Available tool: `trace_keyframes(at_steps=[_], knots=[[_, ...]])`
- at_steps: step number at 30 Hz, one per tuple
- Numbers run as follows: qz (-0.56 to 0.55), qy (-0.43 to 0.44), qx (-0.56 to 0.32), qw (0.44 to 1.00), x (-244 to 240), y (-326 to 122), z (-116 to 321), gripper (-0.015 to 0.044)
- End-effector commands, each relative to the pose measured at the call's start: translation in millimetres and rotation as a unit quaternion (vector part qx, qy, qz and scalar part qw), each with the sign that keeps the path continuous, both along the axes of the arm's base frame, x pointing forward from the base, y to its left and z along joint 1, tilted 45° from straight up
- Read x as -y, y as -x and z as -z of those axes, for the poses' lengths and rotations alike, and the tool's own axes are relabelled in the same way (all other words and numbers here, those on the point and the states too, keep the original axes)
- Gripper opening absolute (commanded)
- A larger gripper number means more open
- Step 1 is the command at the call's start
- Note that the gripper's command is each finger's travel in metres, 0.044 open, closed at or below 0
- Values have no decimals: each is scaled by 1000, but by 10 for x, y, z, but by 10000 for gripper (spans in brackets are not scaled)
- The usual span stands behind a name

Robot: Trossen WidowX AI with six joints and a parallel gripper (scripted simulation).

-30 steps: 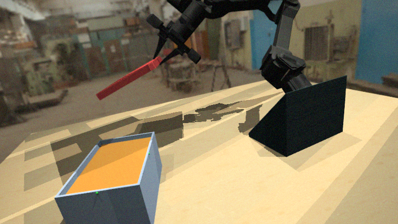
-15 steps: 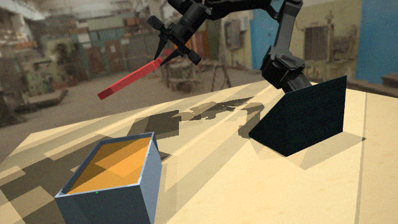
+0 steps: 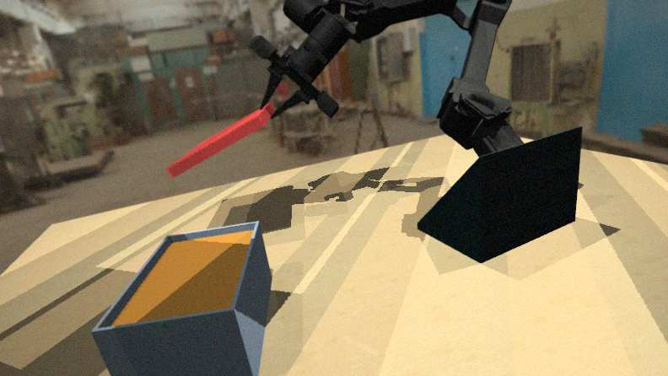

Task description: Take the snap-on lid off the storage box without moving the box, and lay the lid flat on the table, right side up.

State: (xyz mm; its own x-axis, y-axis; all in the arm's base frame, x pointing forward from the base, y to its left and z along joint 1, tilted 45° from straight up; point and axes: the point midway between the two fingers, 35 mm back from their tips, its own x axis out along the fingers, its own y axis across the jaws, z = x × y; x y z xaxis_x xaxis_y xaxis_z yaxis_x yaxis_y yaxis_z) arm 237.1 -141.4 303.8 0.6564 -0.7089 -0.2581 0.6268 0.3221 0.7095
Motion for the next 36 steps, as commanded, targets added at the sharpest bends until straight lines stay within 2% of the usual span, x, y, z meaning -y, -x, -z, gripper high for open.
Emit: trace_keyframes(at_steps=[1, 36], knots=[[-6, 1, 0, 1000, 11, -8, 26, 0], [-6, 3, 1, 1000, 206, 9, 216, 0]])
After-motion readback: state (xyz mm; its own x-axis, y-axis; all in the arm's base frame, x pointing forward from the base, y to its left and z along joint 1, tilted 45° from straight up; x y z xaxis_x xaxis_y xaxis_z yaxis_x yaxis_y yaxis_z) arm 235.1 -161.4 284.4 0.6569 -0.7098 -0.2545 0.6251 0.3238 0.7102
